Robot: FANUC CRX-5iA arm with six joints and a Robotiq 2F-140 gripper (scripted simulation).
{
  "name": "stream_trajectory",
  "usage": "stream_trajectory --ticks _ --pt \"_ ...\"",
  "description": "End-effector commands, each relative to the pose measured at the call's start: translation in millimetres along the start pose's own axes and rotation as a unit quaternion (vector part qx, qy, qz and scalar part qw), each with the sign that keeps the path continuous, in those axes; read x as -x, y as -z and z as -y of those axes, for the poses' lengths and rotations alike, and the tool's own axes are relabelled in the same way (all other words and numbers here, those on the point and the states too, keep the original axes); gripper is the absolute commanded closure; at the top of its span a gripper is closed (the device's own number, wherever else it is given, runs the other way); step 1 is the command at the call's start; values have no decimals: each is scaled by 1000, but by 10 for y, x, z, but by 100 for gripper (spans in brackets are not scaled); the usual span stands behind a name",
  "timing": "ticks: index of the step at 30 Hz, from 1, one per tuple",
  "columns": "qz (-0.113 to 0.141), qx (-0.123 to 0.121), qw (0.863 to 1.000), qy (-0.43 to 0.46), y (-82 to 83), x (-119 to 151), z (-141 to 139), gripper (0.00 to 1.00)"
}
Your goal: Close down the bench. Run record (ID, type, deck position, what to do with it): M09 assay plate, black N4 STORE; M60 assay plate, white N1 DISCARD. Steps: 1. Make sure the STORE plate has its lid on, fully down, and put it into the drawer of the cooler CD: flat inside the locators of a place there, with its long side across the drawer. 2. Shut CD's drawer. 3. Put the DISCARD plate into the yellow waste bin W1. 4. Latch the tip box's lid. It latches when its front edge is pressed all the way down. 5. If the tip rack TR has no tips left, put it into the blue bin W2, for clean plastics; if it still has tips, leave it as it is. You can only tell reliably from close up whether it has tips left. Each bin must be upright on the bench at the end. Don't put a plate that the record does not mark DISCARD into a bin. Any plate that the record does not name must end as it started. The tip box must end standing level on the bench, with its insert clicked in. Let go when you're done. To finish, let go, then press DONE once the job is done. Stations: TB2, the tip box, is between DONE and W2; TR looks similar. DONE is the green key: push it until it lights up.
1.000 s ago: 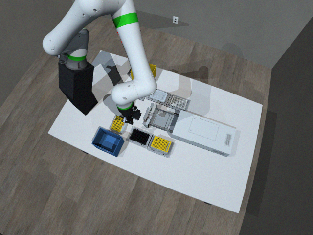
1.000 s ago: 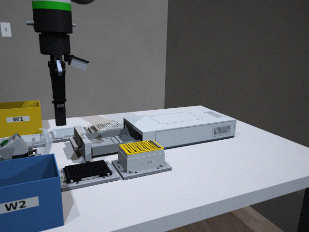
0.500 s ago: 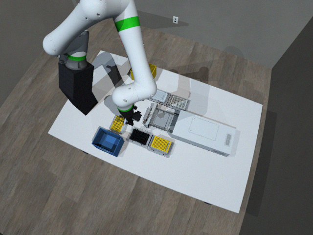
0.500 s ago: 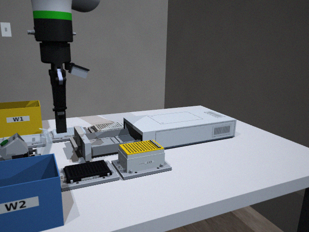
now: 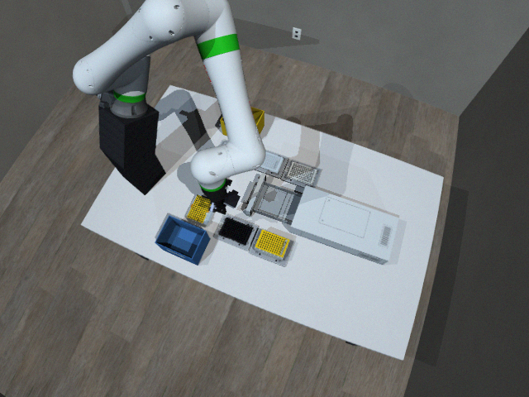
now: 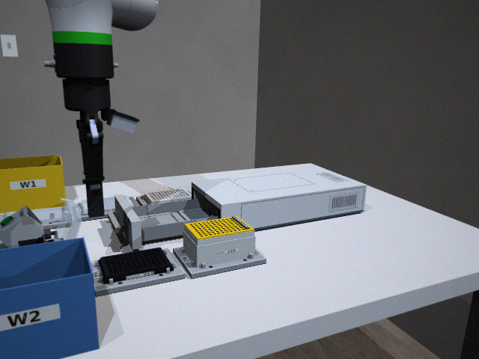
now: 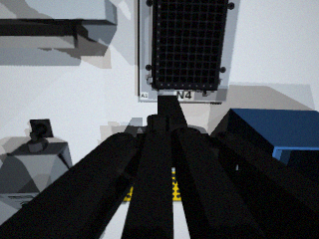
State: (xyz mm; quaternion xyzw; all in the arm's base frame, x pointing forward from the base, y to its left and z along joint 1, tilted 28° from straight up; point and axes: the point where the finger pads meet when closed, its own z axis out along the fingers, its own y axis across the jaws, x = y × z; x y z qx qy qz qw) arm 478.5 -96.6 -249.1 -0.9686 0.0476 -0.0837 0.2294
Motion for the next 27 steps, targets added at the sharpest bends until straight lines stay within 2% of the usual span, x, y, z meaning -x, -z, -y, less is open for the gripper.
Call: stream_trajectory --ticks 1,8,27 --pt "-1 0 1000 0 -1 -7 -5 90" --pt "-1 0 1000 0 -1 -7 -5 90" --pt "-1 0 1000 0 29 218 -5 90"
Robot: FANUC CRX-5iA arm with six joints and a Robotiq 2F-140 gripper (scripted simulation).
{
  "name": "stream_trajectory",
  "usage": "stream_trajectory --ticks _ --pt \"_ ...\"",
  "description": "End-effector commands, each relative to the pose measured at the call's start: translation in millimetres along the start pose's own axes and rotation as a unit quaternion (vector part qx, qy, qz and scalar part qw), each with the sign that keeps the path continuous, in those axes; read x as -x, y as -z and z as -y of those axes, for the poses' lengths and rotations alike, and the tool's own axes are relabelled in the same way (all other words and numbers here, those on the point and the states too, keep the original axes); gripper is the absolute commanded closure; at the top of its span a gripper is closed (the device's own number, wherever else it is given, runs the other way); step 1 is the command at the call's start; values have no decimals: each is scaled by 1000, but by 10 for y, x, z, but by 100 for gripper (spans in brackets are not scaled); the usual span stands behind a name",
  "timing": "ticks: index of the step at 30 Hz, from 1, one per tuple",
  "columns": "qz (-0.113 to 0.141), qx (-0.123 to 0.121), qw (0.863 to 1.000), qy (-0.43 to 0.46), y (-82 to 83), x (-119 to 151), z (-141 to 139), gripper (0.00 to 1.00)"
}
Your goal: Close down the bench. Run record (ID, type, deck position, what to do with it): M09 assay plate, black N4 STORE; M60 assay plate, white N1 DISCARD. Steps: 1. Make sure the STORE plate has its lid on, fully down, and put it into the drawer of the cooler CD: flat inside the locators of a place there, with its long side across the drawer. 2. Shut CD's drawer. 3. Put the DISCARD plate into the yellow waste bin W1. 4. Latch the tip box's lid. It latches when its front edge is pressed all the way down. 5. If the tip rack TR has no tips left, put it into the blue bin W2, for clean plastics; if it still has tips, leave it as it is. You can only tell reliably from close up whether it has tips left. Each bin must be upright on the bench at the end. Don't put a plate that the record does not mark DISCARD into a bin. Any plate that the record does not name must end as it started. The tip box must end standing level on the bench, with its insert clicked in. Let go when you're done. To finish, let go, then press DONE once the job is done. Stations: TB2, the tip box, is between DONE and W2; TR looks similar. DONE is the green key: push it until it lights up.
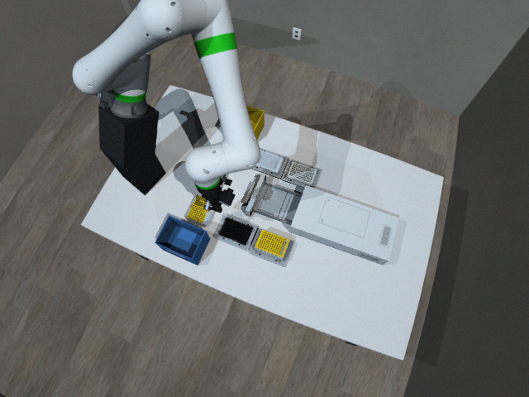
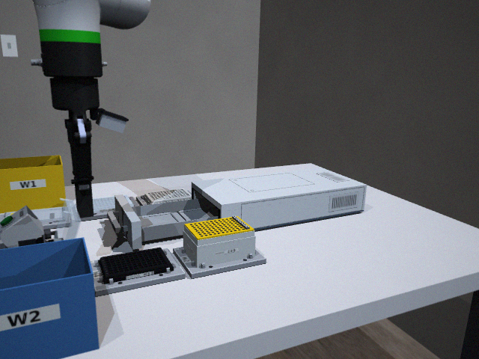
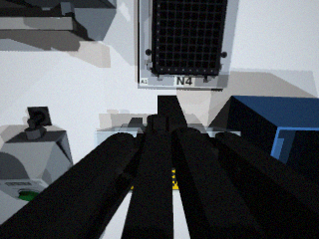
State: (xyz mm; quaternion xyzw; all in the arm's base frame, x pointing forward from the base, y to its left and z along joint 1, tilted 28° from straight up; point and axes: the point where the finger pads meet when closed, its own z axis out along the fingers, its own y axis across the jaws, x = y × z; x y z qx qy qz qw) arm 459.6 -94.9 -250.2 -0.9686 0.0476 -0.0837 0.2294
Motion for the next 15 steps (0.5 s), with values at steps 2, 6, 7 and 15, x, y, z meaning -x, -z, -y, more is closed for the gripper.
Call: stream_trajectory --ticks 2,6,7,15 --pt "-1 0 1000 0 15 55 -4 90" --pt "-1 0 1000 0 19 81 -4 90" --pt "-1 0 1000 0 20 95 -4 90" --pt "-1 0 1000 0 35 200 -4 90"
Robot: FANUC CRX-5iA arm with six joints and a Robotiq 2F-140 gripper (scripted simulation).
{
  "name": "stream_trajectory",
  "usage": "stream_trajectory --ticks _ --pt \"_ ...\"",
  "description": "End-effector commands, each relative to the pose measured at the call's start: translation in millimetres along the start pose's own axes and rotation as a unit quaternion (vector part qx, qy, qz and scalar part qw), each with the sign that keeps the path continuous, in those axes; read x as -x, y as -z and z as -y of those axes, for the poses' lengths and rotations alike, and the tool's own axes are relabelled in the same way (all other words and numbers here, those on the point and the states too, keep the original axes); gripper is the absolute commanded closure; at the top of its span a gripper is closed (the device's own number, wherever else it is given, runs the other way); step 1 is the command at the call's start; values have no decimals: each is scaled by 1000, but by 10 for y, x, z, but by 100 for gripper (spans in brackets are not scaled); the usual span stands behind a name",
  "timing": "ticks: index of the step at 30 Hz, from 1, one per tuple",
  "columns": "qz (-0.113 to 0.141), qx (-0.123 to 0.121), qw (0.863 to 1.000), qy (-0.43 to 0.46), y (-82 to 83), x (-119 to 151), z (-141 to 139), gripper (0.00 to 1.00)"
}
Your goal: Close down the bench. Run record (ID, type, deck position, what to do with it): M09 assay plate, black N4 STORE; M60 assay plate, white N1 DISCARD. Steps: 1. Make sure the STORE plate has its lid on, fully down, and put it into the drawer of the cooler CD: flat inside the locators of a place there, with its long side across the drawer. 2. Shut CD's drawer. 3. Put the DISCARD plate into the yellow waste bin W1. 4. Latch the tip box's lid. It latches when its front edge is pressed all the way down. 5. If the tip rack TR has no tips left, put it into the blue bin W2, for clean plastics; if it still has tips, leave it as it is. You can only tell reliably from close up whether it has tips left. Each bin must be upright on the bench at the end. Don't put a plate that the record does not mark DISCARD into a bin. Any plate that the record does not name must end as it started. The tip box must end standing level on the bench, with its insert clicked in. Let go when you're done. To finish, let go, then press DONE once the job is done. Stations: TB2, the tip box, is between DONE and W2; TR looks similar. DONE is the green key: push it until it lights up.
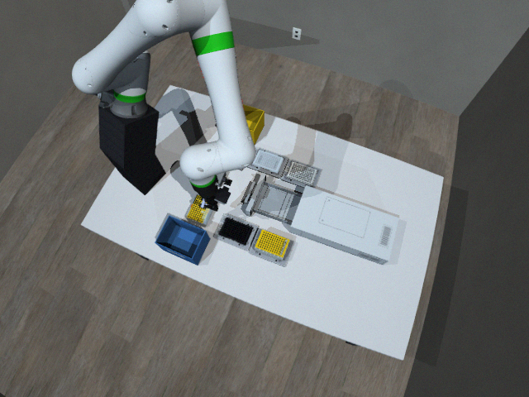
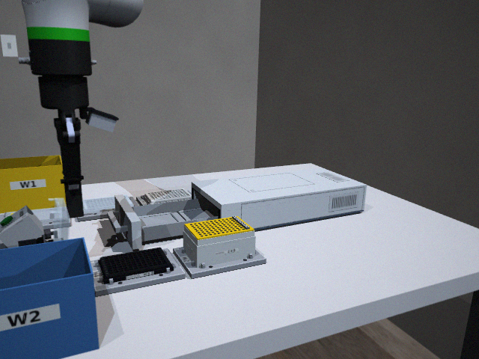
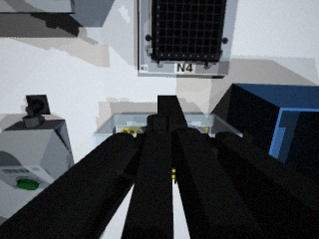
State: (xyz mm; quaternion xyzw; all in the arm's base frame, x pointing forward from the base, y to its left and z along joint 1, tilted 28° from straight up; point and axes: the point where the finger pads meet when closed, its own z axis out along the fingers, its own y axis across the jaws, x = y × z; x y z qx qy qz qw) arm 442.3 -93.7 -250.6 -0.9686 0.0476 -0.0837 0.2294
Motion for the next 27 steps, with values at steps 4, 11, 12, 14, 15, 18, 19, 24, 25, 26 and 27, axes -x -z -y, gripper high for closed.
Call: stream_trajectory --ticks 4,11,12,14,15,18,19,24,25,26,27 --pt "-1 0 1000 0 18 81 -4 90" --pt "-1 0 1000 0 27 148 -4 90" --pt "-1 0 1000 0 29 161 -4 90" --pt "-1 0 1000 0 33 187 -4 90" --pt "-1 0 1000 0 34 201 -4 90" --pt "-1 0 1000 0 40 240 -4 90" --pt "-1 0 1000 0 41 253 -4 90" --pt "-1 0 1000 0 47 292 -4 90" --pt "-1 0 1000 0 49 305 -4 90" --pt "-1 0 1000 0 50 320 -4 90" --pt "-1 0 1000 0 52 333 -4 90"
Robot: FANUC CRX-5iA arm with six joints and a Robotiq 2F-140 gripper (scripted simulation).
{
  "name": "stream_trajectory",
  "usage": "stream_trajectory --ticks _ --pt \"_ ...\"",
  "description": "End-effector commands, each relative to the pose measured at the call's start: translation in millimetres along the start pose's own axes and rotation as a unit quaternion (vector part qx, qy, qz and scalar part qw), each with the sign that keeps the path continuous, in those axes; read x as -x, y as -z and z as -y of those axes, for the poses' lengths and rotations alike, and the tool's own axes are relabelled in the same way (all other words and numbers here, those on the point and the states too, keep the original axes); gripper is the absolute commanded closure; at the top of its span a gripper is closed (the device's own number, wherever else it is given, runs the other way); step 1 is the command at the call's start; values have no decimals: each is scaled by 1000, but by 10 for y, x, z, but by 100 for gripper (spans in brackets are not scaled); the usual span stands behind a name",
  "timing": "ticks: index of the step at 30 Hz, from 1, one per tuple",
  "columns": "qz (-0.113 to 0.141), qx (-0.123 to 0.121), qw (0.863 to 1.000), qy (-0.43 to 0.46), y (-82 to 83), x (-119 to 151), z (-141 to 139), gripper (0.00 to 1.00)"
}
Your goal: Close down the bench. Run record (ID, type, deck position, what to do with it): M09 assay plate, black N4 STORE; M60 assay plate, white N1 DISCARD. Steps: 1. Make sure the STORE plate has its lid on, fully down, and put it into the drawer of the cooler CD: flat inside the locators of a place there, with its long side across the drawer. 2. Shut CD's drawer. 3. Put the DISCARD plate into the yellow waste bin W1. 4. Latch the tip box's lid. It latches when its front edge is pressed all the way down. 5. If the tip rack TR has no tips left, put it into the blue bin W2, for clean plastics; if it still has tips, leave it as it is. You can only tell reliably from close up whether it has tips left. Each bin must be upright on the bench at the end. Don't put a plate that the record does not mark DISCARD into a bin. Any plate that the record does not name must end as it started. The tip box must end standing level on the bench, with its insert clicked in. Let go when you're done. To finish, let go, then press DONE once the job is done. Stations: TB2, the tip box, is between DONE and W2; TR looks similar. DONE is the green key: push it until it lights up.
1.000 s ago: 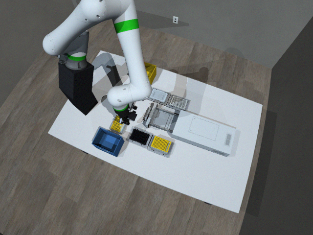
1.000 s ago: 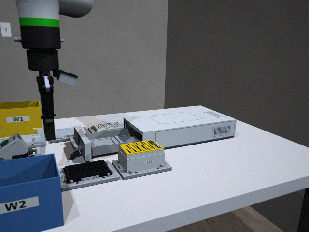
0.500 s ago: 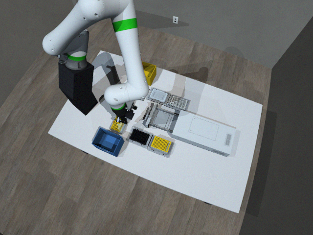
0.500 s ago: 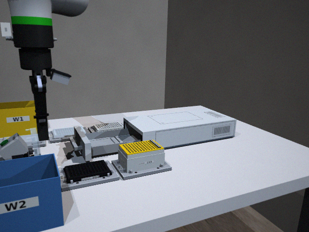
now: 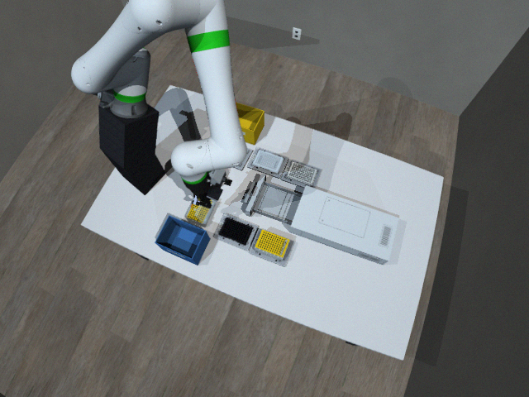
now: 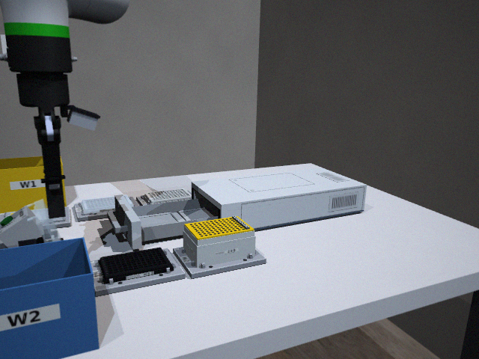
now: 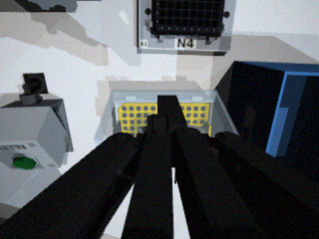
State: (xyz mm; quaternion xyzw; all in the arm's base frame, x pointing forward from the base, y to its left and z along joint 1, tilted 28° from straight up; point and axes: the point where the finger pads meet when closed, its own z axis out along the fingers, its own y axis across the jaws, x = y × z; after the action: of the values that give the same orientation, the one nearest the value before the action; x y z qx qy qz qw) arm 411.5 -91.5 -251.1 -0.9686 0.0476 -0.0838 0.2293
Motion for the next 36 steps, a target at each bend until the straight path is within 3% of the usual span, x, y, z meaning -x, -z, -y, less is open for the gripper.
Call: stream_trajectory --ticks 1,21,36 --pt "-1 0 1000 0 12 40 -4 90" --pt "-1 0 1000 0 44 277 -4 90" --pt "-1 0 1000 0 44 276 -4 90"
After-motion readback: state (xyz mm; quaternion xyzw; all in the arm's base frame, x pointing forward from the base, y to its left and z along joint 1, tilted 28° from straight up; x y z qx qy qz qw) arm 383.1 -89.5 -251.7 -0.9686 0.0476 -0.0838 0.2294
